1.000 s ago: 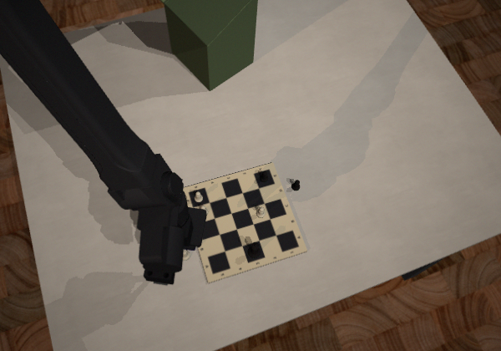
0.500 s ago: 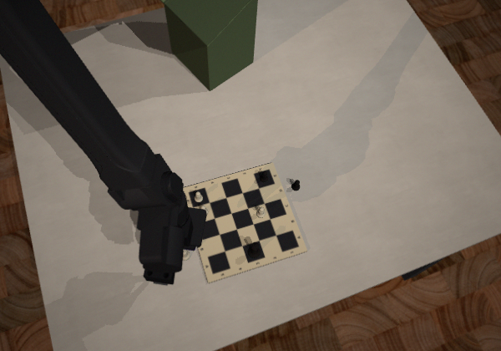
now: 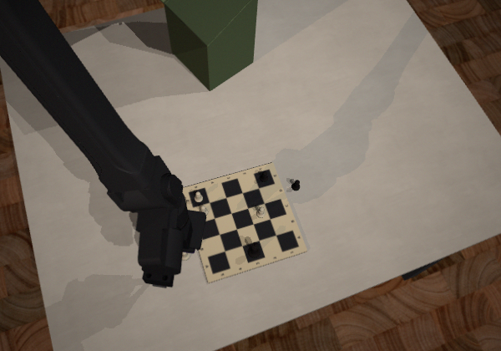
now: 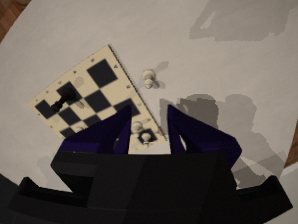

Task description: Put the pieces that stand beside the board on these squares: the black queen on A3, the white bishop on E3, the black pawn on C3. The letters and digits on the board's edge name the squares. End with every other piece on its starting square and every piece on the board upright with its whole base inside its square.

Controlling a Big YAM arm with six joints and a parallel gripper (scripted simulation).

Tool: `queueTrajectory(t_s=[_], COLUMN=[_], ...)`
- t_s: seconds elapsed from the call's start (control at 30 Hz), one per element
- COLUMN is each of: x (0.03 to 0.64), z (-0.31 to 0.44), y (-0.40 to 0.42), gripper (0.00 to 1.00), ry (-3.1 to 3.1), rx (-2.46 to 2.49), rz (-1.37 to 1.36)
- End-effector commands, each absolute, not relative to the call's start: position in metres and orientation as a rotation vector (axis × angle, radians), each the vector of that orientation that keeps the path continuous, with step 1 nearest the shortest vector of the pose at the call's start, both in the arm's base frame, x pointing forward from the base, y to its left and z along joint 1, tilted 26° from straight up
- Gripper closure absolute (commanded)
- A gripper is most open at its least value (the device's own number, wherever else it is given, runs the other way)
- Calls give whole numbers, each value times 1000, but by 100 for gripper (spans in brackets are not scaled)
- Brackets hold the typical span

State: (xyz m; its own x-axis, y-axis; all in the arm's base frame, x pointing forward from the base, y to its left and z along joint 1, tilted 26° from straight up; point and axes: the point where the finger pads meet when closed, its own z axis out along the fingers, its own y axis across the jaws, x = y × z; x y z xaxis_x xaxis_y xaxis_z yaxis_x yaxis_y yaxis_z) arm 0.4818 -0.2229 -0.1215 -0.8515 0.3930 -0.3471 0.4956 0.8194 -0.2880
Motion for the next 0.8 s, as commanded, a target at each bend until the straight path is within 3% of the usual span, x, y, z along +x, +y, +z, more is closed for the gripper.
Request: queueTrajectory(t_s=[0.0, 0.77], x=[486, 491], z=[-131, -161], y=[-233, -246], gripper=[65, 65], ry=[2726, 2729], rx=[685, 685], rz=[-542, -543])
